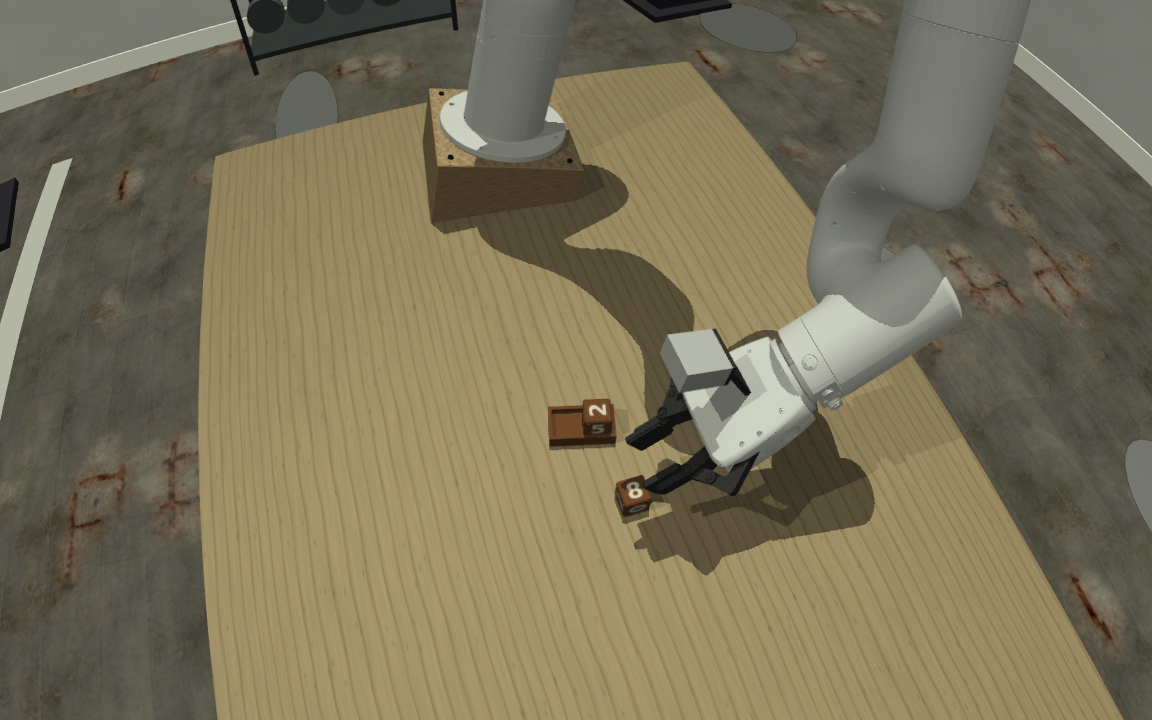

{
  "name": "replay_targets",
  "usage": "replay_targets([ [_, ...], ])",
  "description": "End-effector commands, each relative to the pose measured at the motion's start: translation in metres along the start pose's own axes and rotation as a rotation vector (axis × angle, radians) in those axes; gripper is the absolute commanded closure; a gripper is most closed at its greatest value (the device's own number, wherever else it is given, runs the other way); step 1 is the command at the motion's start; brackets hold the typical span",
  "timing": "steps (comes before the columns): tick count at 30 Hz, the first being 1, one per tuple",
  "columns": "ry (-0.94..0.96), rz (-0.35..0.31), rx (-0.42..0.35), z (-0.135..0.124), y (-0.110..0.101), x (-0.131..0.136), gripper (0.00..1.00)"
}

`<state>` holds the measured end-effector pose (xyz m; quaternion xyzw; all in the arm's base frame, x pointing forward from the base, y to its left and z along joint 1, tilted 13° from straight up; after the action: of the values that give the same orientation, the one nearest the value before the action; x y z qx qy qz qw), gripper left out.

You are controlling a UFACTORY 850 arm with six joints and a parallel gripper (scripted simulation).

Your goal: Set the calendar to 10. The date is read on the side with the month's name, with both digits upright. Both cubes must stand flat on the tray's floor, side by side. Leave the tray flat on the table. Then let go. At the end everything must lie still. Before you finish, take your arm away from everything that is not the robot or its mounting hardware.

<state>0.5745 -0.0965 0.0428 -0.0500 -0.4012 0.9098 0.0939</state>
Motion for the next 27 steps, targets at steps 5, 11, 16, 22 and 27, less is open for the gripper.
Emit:
replay_targets([
  [5, 0.001, 0.001, 0.000, -0.003, 0.002, -0.001, 0.53],
  [11, 0.001, 0.001, 0.000, -0.010, 0.006, -0.001, 0.53],
  [16, 0.001, 0.001, 0.000, -0.014, 0.009, -0.001, 0.53],
  [22, 0.001, 0.001, 0.000, -0.023, 0.016, -0.001, 0.53],
  [27, 0.001, 0.001, 0.000, -0.031, 0.021, -0.001, 0.53],
])
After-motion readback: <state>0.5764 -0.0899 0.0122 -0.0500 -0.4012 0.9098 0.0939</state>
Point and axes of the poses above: the point where the finger pads meet when closed, its own y axis out along the fingers, its own x axis across the jaws, z = x × y, the point moved 2 cm from there along -y, back along the fingers
